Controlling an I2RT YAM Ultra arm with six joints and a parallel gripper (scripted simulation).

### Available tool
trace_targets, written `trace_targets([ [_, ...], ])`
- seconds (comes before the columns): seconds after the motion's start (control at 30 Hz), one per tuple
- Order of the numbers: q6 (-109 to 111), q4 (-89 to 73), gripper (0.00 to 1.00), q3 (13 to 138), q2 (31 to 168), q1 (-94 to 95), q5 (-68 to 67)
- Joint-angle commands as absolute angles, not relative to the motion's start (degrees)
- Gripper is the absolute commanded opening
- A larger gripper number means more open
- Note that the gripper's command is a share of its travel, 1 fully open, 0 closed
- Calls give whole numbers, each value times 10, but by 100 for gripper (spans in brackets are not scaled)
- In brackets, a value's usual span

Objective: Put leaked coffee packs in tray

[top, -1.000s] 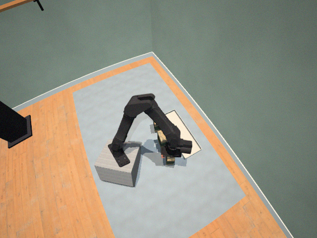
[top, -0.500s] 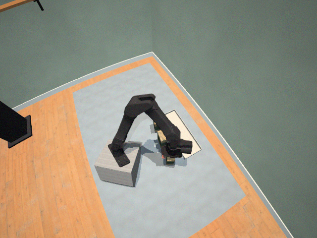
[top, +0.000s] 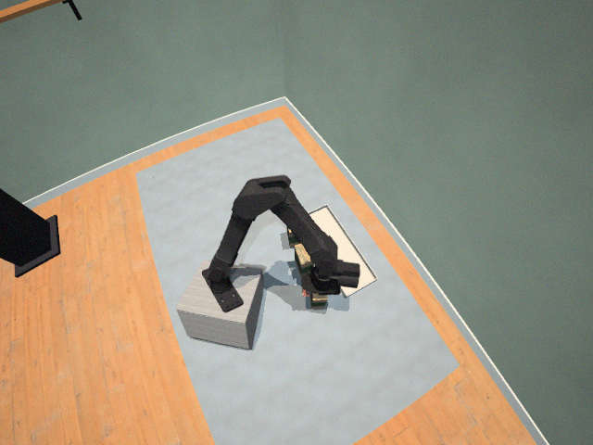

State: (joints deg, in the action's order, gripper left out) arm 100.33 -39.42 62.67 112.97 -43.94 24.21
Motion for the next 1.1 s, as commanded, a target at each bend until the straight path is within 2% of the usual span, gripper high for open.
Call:
trace_targets([
  [0.0,1000,-397,78,617,1139,-437,250],
  [0.33,1000,-397,78,617,1139,-437,250],
  [0.37,1000,-397,25,617,1139,-437,250],
  [1.07,1000,-398,25,617,1139,-438,251],
])
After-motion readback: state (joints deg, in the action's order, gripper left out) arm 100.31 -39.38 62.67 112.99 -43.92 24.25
